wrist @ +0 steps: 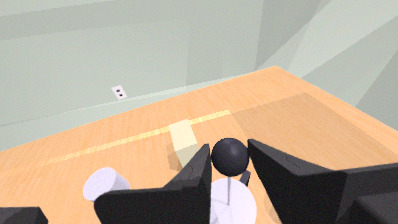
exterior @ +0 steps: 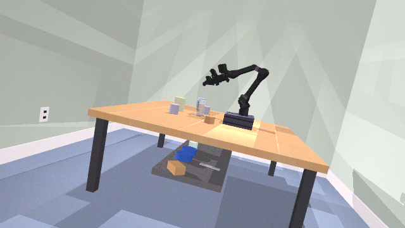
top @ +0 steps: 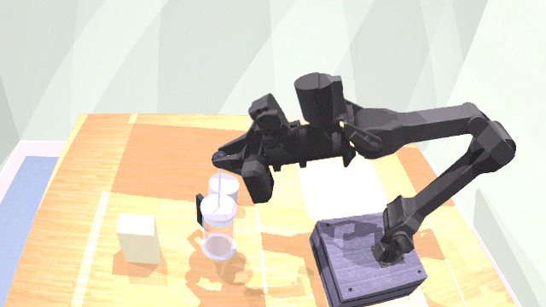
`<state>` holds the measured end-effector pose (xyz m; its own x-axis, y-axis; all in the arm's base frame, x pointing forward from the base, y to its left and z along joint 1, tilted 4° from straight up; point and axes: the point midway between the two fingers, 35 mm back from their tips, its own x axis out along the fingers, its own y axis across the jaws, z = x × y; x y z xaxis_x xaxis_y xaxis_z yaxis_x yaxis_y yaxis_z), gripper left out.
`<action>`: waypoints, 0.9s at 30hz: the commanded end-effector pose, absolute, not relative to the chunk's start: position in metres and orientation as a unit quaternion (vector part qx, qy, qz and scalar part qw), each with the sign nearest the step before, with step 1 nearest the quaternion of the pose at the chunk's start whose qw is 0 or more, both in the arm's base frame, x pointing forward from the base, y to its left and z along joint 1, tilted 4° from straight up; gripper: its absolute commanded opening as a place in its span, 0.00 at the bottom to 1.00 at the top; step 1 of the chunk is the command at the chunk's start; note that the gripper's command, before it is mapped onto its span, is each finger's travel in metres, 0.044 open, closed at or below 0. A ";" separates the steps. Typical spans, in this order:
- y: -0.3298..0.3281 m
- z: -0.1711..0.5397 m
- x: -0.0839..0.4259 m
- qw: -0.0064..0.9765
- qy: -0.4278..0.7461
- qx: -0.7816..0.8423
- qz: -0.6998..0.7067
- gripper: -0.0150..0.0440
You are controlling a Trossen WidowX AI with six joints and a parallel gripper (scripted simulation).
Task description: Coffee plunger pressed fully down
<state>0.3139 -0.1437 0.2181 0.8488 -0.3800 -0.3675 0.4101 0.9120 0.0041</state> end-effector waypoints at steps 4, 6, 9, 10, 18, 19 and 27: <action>-0.143 0.185 0.314 0.955 0.211 0.050 -0.204 0.46; -0.144 0.182 0.315 0.955 0.211 0.050 -0.204 0.46; -0.144 0.177 0.316 0.955 0.211 0.050 -0.204 0.46; -0.144 0.175 0.317 0.955 0.211 0.050 -0.204 0.46; -0.146 0.162 0.320 0.955 0.211 0.050 -0.204 0.46; -0.146 0.161 0.320 0.955 0.211 0.050 -0.204 0.46; -0.147 0.148 0.324 0.955 0.211 0.050 -0.204 0.46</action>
